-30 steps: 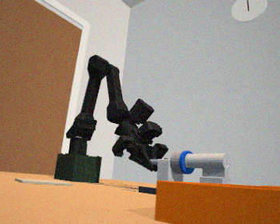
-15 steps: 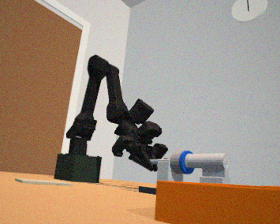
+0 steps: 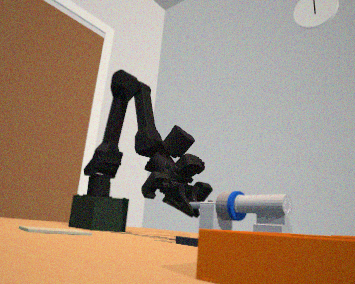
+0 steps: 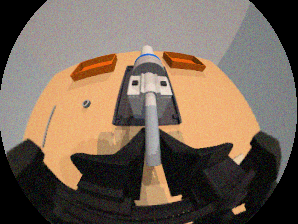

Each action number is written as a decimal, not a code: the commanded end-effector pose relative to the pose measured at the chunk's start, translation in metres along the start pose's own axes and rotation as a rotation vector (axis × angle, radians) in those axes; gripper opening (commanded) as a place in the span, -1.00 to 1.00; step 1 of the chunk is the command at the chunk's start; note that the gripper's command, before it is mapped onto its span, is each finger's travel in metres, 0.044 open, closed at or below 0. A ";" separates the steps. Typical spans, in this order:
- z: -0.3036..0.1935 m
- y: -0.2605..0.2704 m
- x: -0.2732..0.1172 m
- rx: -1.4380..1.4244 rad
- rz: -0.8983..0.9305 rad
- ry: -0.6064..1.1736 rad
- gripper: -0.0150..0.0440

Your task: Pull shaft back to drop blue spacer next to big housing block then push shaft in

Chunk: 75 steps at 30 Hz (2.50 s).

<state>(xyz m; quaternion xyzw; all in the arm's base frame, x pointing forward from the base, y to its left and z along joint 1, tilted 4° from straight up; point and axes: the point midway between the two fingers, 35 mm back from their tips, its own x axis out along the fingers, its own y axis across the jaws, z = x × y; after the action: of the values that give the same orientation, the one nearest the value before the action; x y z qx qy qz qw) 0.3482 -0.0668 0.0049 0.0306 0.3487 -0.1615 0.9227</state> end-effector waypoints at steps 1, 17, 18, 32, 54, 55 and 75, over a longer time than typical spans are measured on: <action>0.000 0.000 -0.001 0.003 0.001 0.001 -0.49; -0.002 0.000 -0.002 0.003 0.001 0.001 -0.49; -0.002 0.000 -0.002 0.003 0.001 0.001 -0.49; -0.002 0.000 -0.003 0.003 0.001 0.001 -0.49; -0.004 0.000 -0.004 0.003 0.001 0.001 -0.49; -0.004 0.000 -0.004 0.003 0.001 0.001 -0.49; -0.005 0.000 -0.005 0.003 0.001 0.001 -0.49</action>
<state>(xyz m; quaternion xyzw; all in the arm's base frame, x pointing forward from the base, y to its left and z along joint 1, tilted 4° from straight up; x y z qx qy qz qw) 0.3420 -0.0647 0.0042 0.0307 0.3491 -0.1614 0.9226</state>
